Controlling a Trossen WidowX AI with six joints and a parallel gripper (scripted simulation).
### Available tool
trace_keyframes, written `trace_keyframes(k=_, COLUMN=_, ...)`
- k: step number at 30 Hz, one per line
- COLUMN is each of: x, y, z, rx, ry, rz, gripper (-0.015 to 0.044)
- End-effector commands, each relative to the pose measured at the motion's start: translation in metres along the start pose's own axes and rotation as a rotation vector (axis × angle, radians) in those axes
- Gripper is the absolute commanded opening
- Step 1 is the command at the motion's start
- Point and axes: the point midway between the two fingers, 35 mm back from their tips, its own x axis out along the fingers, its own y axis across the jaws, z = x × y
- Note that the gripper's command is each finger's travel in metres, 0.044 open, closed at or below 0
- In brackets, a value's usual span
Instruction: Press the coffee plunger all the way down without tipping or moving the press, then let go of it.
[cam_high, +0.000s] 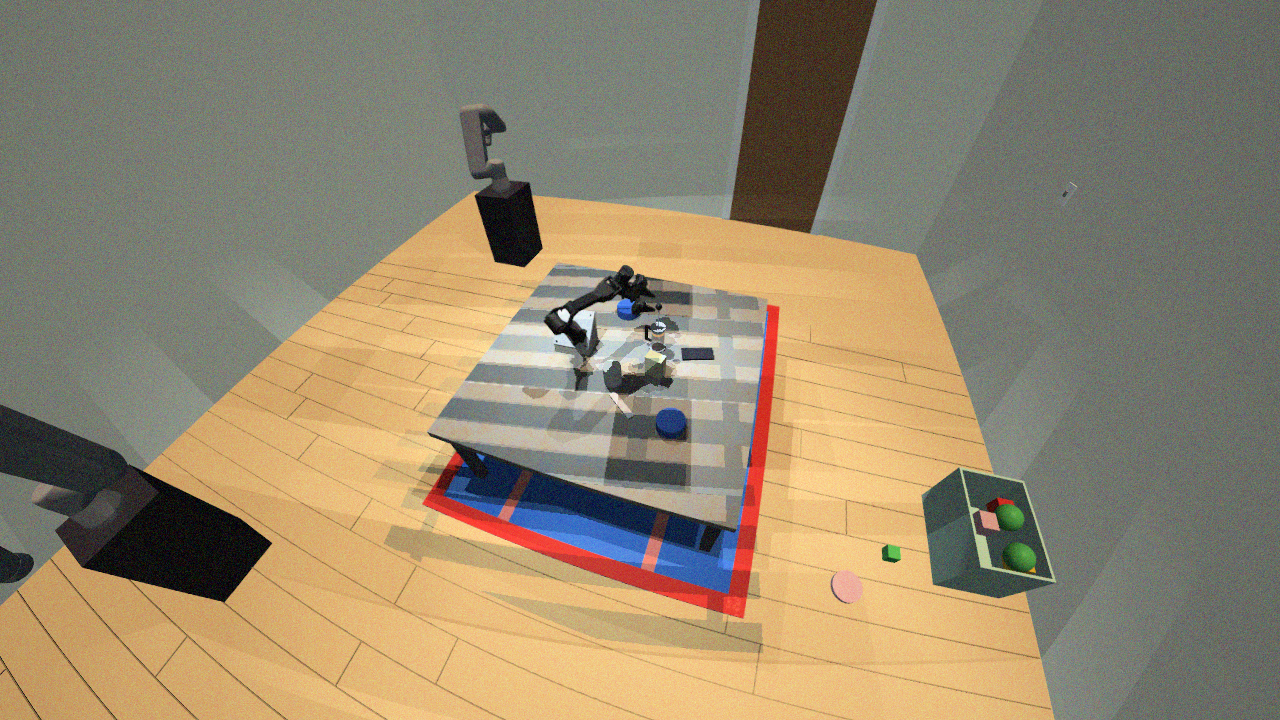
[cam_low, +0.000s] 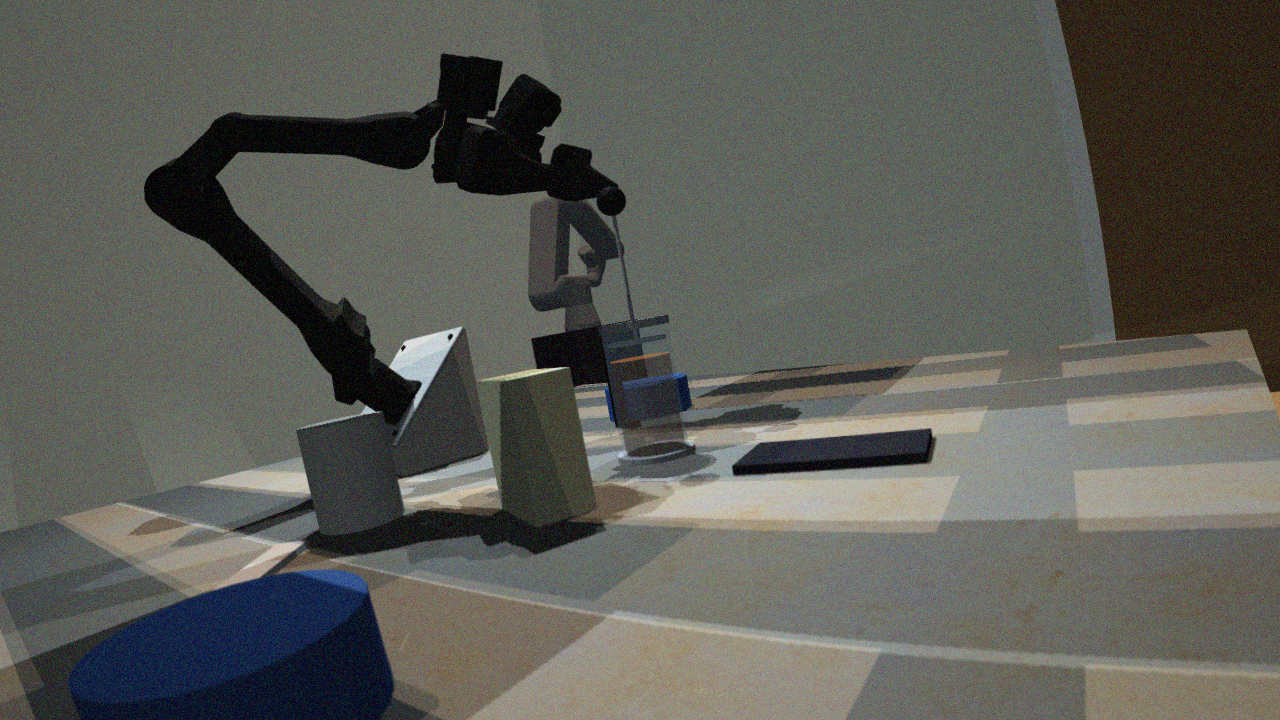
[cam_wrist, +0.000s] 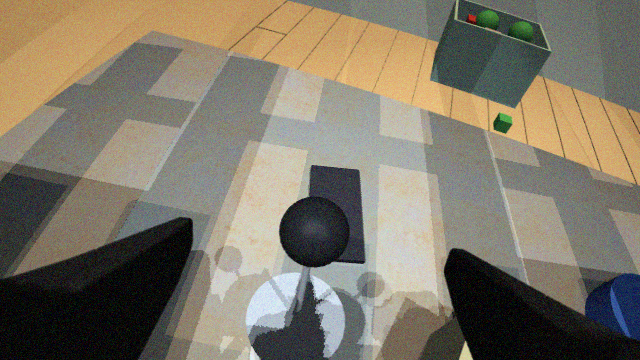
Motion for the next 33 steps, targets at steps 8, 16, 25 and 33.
trace_keyframes(k=8, x=0.02, y=0.002, z=-0.003, rx=-0.011, ry=0.004, rz=0.003, gripper=0.044)
trace_keyframes(k=16, x=0.029, y=0.002, z=-0.003, rx=-0.011, ry=0.003, rz=0.001, gripper=0.044)
trace_keyframes(k=25, x=0.029, y=0.002, z=-0.003, rx=-0.011, ry=0.003, rz=0.001, gripper=0.0204)
trace_keyframes(k=33, x=0.029, y=0.002, z=-0.003, rx=-0.011, ry=0.003, rz=0.001, gripper=0.0117)
